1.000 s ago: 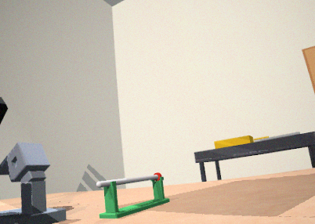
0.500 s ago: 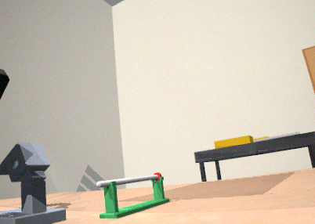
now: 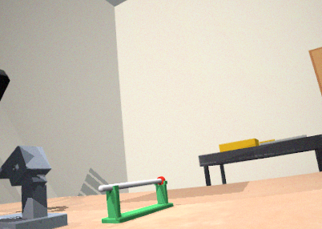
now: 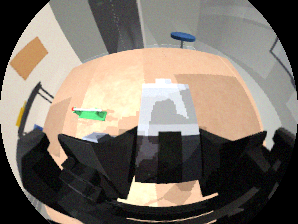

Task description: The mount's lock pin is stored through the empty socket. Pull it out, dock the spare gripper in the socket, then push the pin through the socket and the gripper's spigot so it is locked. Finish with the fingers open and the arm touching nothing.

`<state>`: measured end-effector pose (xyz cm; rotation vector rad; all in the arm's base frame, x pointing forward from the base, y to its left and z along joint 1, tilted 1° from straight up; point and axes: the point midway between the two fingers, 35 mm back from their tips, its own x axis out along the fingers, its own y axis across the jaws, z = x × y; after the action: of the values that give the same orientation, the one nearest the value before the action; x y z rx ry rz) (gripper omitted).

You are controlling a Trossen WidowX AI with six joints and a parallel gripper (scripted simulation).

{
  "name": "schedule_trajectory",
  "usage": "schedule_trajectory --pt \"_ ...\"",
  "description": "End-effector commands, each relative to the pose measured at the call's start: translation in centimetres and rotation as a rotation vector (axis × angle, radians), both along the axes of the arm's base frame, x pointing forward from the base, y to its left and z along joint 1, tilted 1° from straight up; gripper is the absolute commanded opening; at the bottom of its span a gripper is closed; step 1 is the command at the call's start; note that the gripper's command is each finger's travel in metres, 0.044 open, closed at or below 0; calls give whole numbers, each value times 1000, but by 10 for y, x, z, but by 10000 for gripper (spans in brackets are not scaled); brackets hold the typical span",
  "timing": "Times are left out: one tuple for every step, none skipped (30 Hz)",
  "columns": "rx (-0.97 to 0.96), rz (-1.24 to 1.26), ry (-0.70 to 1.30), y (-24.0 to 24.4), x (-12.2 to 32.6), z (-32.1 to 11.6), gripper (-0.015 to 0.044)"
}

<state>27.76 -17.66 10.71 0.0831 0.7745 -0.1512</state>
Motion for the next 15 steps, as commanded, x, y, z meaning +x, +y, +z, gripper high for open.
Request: schedule_trajectory --pt "-2 0 -3 0 0 0 0" --pt "-2 0 -3 0 0 0 0" --pt "-2 0 -3 0 0 0 0" --pt "-1 0 -1 0 1 0 0" --pt "3 0 5 1 1 0 0" --pt "10 0 14 2 1 0 0" --pt "18 0 25 4 2 0 0" --pt "25 0 36 5 3 0 0" --pt "33 1 47 7 3 0 0" --pt "40 1 58 8 4 0 0" --pt "48 1 69 10 4 0 0" --pt "55 1 81 12 5 1 0" --pt "62 1 92 14 5 1 0" --pt "69 1 104 15 6 1 0" --pt "76 1 116 17 6 1 0"
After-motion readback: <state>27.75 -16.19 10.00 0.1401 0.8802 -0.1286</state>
